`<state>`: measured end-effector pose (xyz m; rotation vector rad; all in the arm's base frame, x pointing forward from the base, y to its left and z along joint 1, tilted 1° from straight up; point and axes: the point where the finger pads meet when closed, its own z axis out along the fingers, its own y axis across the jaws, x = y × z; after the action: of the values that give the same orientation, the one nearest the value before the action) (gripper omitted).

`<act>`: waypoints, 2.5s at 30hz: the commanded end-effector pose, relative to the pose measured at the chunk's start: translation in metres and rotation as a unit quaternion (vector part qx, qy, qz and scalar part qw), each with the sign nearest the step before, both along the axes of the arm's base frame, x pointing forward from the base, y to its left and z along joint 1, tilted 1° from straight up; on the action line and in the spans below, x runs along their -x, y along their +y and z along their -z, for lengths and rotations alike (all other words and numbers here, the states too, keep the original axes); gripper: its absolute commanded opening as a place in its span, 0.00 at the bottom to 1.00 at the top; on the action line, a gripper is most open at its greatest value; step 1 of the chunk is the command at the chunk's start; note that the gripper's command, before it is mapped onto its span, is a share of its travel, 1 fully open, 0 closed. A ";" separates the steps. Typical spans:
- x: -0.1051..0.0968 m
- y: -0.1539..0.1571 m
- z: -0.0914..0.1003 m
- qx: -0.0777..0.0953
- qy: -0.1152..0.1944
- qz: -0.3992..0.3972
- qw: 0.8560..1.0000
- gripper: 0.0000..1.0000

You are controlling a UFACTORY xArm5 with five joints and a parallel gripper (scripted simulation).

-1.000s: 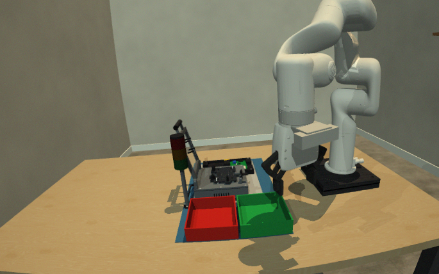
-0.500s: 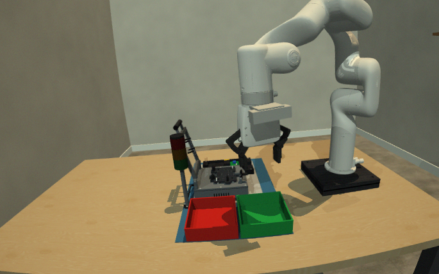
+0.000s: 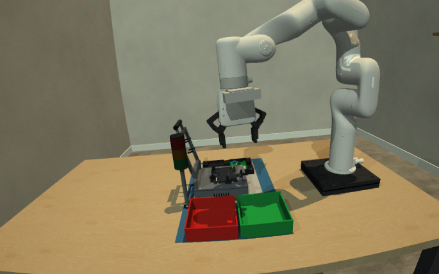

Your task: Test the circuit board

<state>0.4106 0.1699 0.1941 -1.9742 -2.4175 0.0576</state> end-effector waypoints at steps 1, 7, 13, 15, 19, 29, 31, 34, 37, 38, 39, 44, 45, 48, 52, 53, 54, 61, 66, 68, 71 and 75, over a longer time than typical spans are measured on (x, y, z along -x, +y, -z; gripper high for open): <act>-0.016 -0.037 -0.014 -0.002 -0.003 0.011 1.000 1.00; -0.026 -0.081 -0.027 -0.004 -0.004 0.023 1.000 1.00; -0.030 -0.117 -0.038 -0.005 -0.005 0.034 0.999 1.00; -0.032 -0.138 -0.044 -0.006 -0.006 0.040 0.999 1.00; -0.032 -0.161 -0.051 -0.006 -0.007 0.046 0.999 1.00; -0.023 -0.234 -0.073 -0.007 -0.010 0.067 0.998 1.00; -0.023 -0.234 -0.073 -0.007 -0.010 0.067 0.998 1.00; -0.015 -0.264 -0.082 -0.008 -0.011 0.076 0.997 1.00; -0.008 -0.284 -0.089 -0.008 -0.012 0.083 0.996 1.00; -0.006 -0.291 -0.091 -0.008 -0.012 0.085 0.996 1.00; -0.003 -0.298 -0.093 -0.008 -0.013 0.087 0.996 1.00; 0.003 -0.312 -0.098 -0.008 -0.013 0.091 0.996 1.00; 0.003 -0.312 -0.098 -0.008 -0.013 0.091 0.996 1.00; 0.003 -0.312 -0.098 -0.008 -0.013 0.091 0.996 1.00; 0.003 -0.312 -0.098 -0.008 -0.013 0.091 0.996 1.00; 0.003 -0.312 -0.098 -0.008 -0.013 0.091 0.996 1.00; 0.003 -0.312 -0.098 -0.008 -0.013 0.091 0.996 1.00; 0.003 -0.312 -0.098 -0.008 -0.013 0.091 0.996 1.00; 0.003 -0.312 -0.098 -0.008 -0.013 0.091 0.996 1.00; 0.003 -0.312 -0.098 -0.008 -0.013 0.091 0.996 1.00; 0.003 -0.312 -0.098 -0.008 -0.013 0.091 0.996 1.00; 0.003 -0.312 -0.098 -0.008 -0.013 0.091 0.996 1.00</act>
<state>0.4072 -0.1414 0.2902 -2.1890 -2.2304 0.0122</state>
